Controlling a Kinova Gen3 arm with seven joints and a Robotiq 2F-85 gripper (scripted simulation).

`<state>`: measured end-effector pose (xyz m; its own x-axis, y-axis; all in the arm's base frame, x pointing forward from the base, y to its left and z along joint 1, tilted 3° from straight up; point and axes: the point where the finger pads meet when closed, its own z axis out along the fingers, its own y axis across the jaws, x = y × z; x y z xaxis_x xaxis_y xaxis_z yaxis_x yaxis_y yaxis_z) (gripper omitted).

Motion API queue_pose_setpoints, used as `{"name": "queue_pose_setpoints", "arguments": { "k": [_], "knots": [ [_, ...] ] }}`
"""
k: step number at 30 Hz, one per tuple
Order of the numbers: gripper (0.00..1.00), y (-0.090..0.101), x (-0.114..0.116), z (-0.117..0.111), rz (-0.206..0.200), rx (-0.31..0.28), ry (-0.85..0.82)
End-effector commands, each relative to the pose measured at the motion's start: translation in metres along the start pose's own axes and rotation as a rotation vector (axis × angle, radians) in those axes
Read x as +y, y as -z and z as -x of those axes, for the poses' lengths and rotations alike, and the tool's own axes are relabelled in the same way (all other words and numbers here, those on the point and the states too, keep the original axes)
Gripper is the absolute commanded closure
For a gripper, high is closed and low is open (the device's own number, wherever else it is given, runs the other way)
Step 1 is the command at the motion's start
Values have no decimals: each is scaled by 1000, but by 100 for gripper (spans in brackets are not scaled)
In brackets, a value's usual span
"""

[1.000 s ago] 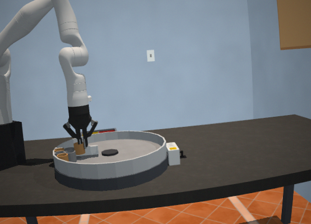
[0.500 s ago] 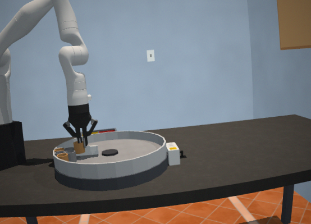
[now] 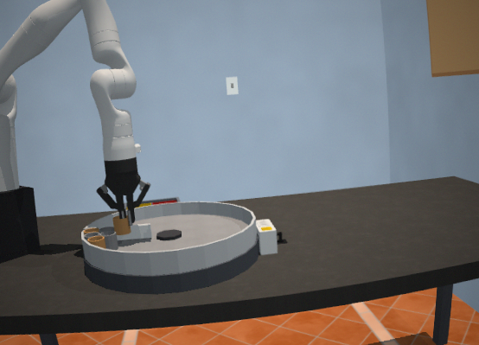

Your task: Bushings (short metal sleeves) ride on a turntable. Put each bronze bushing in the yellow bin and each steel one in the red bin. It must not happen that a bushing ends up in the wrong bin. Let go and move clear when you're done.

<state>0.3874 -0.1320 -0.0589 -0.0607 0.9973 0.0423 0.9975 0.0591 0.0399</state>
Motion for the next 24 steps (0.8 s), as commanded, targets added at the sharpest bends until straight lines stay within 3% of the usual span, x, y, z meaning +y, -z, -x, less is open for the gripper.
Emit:
{"name": "queue_pose_setpoints", "arguments": {
  "k": [1,24],
  "knots": [
    [100,2,1,0,2,-1,0],
    [100,8,1,0,2,-1,1]
  ]
}}
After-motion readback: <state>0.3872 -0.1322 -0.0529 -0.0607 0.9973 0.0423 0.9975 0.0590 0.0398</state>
